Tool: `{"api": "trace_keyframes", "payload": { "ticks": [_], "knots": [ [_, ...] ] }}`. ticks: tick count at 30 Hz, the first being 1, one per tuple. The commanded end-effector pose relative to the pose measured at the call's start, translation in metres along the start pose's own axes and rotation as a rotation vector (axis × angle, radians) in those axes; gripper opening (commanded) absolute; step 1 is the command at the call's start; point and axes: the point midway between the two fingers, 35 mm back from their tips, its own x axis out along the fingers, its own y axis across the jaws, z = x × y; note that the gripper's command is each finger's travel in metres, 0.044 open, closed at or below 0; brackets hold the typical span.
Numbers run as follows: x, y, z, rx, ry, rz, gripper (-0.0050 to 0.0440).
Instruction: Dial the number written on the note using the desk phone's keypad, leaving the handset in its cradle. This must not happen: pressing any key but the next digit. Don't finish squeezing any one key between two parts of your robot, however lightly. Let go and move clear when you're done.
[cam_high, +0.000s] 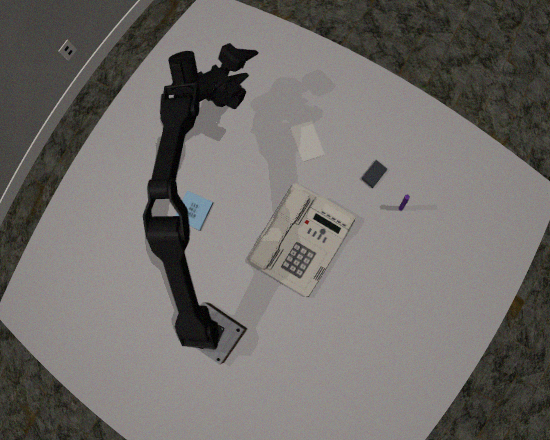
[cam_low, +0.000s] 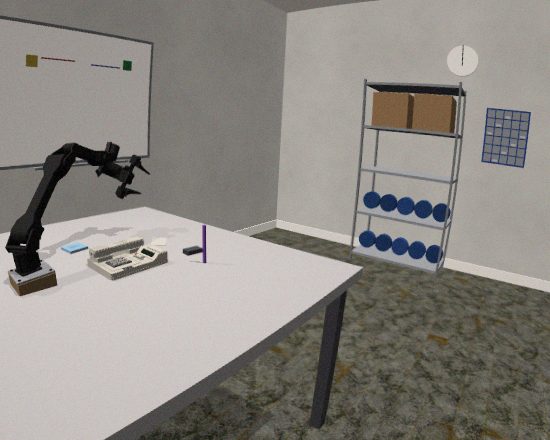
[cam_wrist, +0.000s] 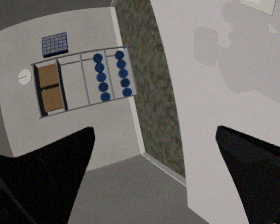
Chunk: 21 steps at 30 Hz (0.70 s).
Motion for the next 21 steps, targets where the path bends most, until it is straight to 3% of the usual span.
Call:
{"api": "trace_keyframes", "payload": {
  "ticks": [1,8,10,14,21],
  "knots": [
    [-0.025,-0.041,0.0,-0.241,0.078,-0.116,0.044],
    [-0.059,-0.104,0.018,-0.735,0.239,-0.341,0.044],
    [-0.059,-0.104,0.018,-0.735,0.239,-0.341,0.044],
    [-0.096,-0.155,0.044,-1.041,0.39,-0.486,0.044],
    [-0.153,-0.217,0.091,-1.441,0.689,-0.684,0.044]
  ]
}}
